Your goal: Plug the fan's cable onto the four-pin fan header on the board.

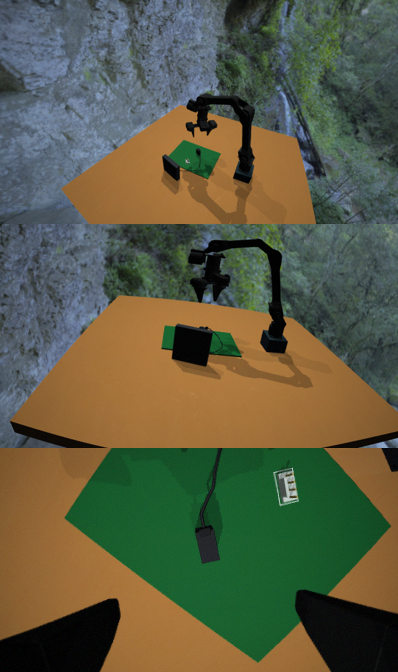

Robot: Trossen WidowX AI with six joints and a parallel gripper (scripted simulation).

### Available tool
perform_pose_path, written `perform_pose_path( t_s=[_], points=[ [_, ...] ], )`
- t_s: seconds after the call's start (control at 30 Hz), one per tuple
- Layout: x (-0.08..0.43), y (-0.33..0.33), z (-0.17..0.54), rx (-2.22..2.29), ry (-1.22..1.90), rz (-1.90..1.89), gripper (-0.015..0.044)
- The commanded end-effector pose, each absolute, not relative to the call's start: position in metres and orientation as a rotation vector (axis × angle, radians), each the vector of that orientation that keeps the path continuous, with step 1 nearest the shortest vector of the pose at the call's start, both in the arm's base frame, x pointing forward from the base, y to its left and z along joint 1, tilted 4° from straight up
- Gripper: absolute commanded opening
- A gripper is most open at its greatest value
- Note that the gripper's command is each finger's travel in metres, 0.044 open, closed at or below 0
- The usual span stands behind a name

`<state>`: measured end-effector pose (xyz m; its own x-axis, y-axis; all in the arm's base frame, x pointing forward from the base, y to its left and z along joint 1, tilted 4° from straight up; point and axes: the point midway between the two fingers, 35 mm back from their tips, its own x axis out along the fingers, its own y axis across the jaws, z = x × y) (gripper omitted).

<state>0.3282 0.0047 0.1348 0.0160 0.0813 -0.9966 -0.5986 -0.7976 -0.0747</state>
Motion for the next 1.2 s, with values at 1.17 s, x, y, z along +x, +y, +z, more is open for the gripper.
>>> perform_pose_path(
  t_s=[1.17],
  points=[
    [0.336, 0.019, 0.029, -1.939, 0.386, 1.918, 0.044]
  ],
)
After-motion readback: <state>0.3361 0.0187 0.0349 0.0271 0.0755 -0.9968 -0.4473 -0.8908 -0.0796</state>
